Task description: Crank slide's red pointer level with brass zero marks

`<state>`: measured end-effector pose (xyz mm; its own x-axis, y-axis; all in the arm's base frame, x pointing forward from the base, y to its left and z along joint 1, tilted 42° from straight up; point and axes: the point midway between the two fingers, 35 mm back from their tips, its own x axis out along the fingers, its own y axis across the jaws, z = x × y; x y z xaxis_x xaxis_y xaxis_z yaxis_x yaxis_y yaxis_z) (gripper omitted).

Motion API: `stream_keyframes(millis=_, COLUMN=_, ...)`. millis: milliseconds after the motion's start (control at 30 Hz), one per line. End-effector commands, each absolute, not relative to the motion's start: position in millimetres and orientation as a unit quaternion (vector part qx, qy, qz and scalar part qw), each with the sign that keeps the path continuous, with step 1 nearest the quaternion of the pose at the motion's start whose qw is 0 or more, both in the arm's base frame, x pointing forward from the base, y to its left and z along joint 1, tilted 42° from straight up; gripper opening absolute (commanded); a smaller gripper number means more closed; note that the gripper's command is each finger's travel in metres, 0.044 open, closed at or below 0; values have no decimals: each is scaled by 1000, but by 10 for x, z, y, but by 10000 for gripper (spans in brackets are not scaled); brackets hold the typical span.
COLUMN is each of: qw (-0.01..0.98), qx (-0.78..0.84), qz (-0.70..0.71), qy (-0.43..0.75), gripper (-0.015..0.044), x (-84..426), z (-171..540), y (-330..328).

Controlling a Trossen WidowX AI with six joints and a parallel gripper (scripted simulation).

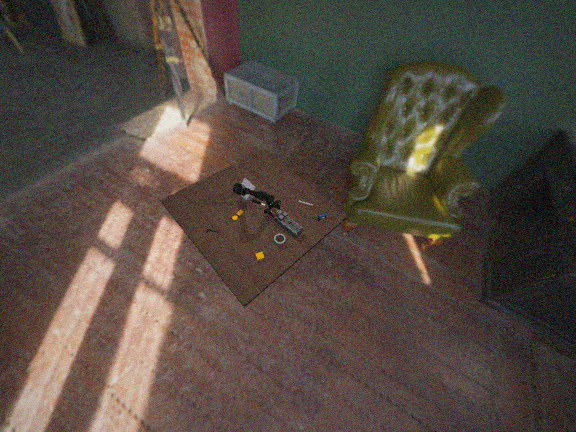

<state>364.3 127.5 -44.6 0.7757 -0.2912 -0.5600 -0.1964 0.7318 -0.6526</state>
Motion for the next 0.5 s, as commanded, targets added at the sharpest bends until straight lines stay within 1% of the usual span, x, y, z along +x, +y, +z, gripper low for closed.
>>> stream_keyframes(millis=0, qw=866, qx=-369, qz=-23, qy=336, gripper=414, x=3621, z=-482, y=1254)
stream_keyframes(millis=467, qw=866, qx=-369, qz=-23, qy=336, gripper=46, x=3621, z=-482, y=1254)
